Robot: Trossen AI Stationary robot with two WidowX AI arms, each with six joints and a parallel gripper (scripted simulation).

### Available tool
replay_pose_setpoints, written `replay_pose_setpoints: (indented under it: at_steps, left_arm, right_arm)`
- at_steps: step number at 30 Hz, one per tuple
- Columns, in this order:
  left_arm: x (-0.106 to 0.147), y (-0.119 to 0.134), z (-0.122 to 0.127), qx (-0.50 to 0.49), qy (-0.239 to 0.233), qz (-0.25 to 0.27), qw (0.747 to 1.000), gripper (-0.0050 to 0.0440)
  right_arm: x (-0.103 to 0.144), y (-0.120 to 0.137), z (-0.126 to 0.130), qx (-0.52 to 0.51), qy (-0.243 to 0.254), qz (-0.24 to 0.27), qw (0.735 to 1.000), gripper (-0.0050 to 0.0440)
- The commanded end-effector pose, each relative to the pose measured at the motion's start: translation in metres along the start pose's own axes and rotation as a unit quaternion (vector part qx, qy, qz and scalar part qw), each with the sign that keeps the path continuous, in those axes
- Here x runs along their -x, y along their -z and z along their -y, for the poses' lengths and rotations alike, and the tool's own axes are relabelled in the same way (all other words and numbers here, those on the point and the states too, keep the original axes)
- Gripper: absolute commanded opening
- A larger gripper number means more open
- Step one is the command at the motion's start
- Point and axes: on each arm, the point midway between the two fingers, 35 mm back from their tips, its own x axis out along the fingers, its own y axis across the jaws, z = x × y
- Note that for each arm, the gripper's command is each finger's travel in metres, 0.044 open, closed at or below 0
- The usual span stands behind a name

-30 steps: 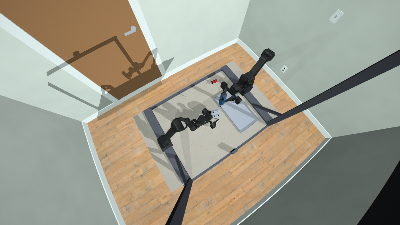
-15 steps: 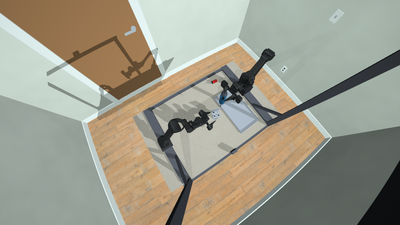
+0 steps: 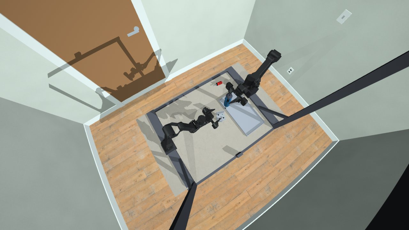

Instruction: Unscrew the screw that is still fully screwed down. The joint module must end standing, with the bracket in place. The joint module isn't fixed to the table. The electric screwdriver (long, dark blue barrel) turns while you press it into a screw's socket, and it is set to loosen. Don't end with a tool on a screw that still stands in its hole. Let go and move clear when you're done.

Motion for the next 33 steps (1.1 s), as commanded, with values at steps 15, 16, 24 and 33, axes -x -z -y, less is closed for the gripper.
replay_pose_setpoints:
  at_steps: [15,16,24,33]
  left_arm:
    - [0.036,-0.103,0.017,0.002,0.017,-0.03,0.999,0.044]
    - [0.04,-0.104,0.018,0.002,0.018,-0.036,0.999,0.044]
    - [0.061,-0.093,0.022,-0.002,0.023,-0.112,0.993,0.044]
    - [0.084,-0.088,0.025,-0.005,0.027,-0.163,0.986,0.044]
  right_arm:
    - [-0.026,0.032,0.12,-0.2,0.167,-0.108,0.959,0.0161]
    - [-0.026,0.038,0.128,-0.223,0.181,-0.118,0.951,0.0161]
    - [-0.016,0.075,0.174,-0.37,0.269,-0.163,0.874,0.0161]
    - [0.004,0.116,0.206,-0.548,0.379,-0.181,0.723,0.0161]
